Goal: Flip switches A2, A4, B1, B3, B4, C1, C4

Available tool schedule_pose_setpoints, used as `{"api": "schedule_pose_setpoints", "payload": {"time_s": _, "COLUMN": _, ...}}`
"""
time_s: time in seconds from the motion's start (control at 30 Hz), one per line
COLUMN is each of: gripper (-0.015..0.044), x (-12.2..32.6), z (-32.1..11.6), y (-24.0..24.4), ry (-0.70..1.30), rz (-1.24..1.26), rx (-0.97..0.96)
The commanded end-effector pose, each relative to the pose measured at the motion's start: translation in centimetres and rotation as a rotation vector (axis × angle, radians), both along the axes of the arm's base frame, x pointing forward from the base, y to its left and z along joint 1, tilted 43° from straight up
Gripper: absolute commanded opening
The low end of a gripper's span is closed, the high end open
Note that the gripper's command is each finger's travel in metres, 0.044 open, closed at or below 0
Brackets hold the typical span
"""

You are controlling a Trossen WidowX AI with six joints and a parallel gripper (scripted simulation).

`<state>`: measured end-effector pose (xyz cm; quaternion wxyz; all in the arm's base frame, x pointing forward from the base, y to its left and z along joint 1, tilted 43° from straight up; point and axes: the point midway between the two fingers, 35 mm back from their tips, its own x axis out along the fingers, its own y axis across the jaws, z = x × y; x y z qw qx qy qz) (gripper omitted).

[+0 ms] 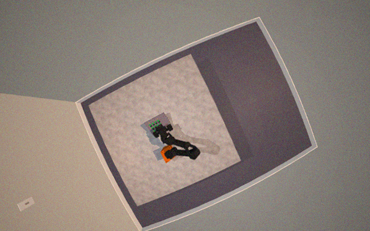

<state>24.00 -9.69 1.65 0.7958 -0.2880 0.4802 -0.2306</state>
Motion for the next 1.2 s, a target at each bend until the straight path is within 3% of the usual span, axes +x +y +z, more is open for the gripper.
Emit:
{"api": "schedule_pose_setpoints", "payload": {"time_s": 0.0, "gripper": 0.0000, "x": -0.2, "z": -0.3, "y": 0.0, "ry": 0.015, "rz": 0.004, "rx": 0.000}}
{"api": "schedule_pose_setpoints", "payload": {"time_s": 0.87, "gripper": 0.0000, "x": 0.0, "z": -0.6, "y": -0.2, "ry": 0.015, "rz": 0.004, "rx": 0.000}}
{"api": "schedule_pose_setpoints", "payload": {"time_s": 1.17, "gripper": 0.0000, "x": -2.9, "z": 3.5, "y": 3.9, "ry": -0.002, "rz": 0.021, "rx": 0.001}}
